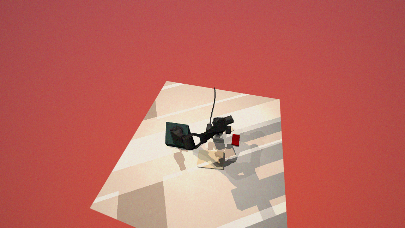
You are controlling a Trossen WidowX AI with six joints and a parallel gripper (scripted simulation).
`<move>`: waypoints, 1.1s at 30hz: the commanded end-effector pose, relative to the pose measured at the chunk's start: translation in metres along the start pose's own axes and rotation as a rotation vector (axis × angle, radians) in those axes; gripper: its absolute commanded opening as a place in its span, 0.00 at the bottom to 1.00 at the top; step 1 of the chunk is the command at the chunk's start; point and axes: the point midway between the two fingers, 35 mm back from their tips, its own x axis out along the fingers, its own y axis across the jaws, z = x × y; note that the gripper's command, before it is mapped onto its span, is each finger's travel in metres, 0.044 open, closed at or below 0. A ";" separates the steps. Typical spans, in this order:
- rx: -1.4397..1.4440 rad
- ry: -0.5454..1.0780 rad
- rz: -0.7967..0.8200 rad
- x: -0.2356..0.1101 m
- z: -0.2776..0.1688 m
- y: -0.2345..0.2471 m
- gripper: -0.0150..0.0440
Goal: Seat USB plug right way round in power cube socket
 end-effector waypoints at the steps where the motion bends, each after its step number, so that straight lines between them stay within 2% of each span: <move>1: -0.003 0.000 0.001 0.001 0.000 0.000 0.25; 33: -0.003 0.000 0.001 0.005 0.000 0.000 0.25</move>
